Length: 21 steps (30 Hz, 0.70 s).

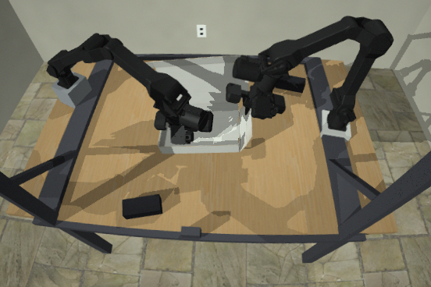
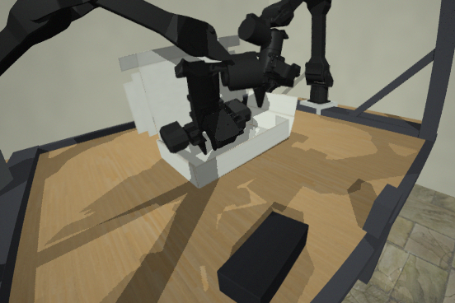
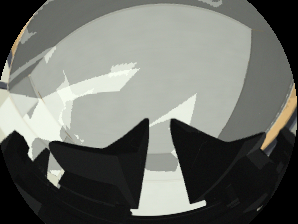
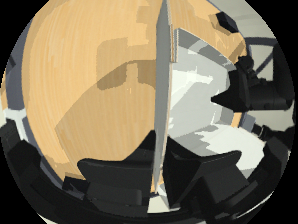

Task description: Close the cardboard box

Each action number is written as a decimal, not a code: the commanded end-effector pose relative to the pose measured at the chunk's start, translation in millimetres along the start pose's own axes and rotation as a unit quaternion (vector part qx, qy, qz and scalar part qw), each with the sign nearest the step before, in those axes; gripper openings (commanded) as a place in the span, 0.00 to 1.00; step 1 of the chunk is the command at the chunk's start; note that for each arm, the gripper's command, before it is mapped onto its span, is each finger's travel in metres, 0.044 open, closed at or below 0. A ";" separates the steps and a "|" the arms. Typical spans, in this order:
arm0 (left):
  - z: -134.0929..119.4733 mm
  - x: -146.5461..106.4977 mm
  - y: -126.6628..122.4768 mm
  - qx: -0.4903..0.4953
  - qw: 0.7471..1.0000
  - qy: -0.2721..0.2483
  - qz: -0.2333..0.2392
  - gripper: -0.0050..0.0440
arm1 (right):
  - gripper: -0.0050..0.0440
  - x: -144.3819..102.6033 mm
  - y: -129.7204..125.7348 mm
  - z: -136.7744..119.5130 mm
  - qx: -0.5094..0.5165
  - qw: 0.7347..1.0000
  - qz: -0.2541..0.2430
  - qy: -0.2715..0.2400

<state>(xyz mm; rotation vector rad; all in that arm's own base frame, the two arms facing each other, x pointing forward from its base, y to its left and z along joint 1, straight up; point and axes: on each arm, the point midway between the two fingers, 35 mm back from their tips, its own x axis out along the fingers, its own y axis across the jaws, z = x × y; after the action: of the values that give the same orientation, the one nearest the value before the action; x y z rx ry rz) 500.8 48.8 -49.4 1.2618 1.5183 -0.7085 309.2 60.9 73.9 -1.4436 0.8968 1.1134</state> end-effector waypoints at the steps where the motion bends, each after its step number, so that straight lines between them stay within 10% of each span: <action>1: 8.9 21.5 -8.7 0.007 1.000 -0.006 -0.019 0.31 | 0.11 -12.9 -19.1 0.1 0.002 0.998 -0.058 0.000; 21: 8.9 21.5 -8.6 0.007 1.000 -0.006 -0.019 0.31 | 0.11 0.8 -21.9 0.0 0.003 0.998 -0.058 0.000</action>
<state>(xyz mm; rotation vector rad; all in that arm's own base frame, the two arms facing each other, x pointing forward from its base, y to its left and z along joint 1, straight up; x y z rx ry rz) 501.0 49.0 -53.0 1.2613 1.5191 -0.7089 313.1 61.4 63.3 -1.4541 0.8688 1.0862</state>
